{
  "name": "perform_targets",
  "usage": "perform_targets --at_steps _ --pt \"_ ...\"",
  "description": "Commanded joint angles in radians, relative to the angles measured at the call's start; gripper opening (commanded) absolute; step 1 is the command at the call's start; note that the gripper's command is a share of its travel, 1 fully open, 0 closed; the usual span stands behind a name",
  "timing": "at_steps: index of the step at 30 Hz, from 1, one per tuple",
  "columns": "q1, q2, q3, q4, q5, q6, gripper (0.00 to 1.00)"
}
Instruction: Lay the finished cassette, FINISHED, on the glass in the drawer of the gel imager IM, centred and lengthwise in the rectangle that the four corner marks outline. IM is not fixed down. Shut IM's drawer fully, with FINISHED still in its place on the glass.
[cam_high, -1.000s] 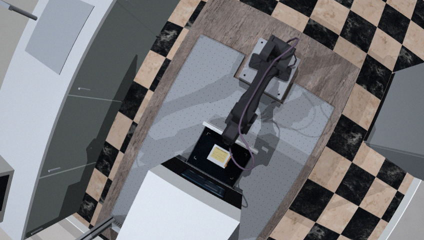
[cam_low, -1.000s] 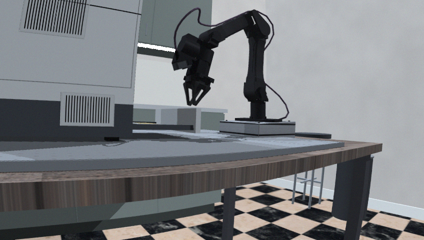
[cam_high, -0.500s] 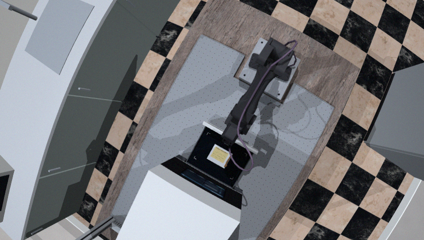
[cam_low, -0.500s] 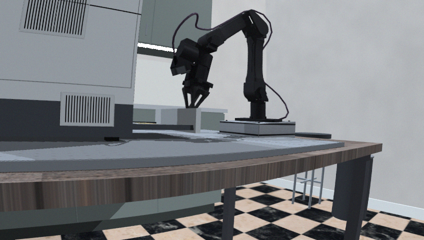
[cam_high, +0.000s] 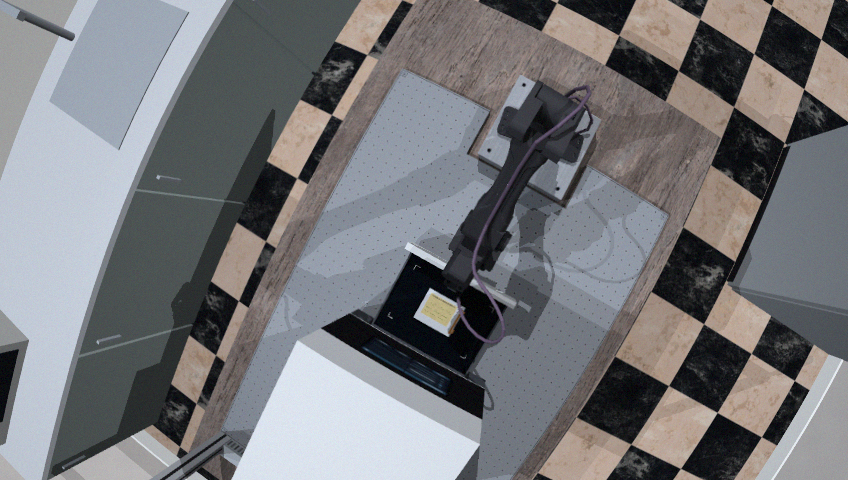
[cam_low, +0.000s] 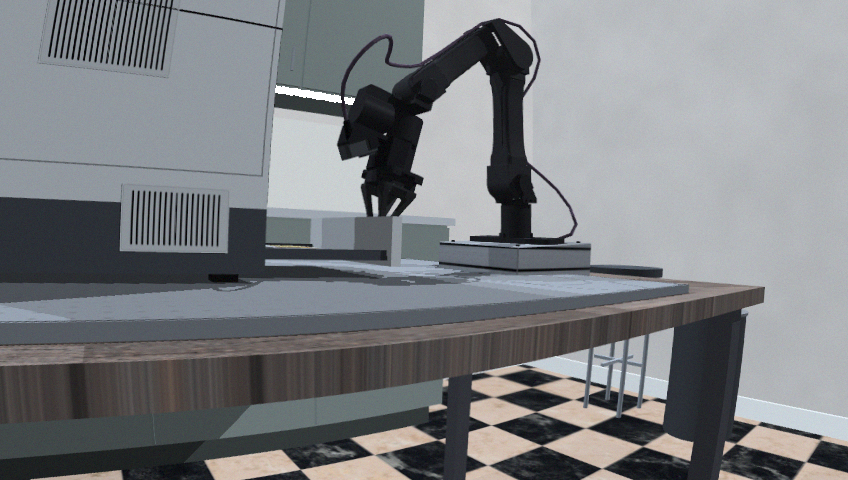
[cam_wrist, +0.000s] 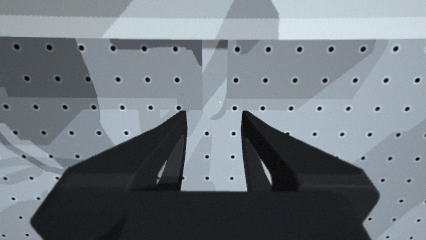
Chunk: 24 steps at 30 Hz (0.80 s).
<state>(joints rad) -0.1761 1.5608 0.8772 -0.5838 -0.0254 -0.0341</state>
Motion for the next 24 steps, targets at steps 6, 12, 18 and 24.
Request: perform_targets --at_steps 6,12,18,24 --pt "0.010 0.035 -0.018 0.066 -0.002 0.007 0.35" --pt "0.011 0.051 -0.026 0.089 -0.001 0.007 0.35" --pt "0.011 0.076 -0.029 0.122 0.000 0.008 0.35" --pt "0.012 0.074 -0.022 0.143 0.000 0.008 0.35"
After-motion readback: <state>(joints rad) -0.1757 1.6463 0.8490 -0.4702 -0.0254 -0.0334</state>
